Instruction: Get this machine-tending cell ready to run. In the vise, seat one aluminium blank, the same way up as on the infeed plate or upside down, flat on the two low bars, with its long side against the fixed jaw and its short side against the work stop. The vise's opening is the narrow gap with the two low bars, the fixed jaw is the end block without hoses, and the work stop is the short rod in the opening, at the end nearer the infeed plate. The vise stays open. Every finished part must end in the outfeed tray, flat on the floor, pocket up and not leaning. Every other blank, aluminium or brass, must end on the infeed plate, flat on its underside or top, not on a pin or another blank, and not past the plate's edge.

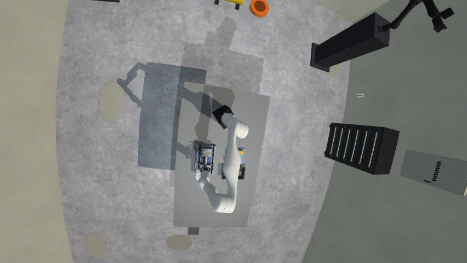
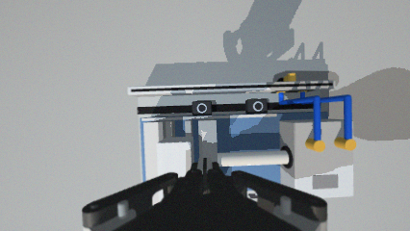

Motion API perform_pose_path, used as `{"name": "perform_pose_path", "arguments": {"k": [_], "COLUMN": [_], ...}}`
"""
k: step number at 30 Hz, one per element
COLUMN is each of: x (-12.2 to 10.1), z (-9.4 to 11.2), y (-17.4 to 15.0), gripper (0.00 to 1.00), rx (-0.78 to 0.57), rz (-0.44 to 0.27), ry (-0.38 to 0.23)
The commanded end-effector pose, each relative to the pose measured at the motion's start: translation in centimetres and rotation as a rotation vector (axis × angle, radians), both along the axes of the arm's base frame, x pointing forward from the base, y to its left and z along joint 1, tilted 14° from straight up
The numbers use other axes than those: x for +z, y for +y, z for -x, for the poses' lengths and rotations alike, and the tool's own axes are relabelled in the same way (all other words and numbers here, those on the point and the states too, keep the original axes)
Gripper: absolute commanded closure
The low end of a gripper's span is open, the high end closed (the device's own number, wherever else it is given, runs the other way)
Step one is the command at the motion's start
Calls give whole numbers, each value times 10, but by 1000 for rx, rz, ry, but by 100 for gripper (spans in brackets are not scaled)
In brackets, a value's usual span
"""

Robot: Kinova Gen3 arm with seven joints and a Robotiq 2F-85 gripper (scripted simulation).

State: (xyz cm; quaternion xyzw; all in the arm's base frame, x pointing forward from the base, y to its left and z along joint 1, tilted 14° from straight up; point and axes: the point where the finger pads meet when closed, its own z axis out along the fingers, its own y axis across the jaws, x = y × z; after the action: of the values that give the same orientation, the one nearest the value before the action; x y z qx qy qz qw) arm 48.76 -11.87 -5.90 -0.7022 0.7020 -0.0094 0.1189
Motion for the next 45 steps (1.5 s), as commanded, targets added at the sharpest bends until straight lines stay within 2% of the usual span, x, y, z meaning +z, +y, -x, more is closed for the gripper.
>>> {"name": "perform_pose_path", "arguments": {"k": [1, 45], "x": [3, 3], "z": [-6, -10], "y": [0, -1], "gripper": [100, 100], "rx": [1, 1], "rz": [4, 4], "ry": [-11, -11]}}
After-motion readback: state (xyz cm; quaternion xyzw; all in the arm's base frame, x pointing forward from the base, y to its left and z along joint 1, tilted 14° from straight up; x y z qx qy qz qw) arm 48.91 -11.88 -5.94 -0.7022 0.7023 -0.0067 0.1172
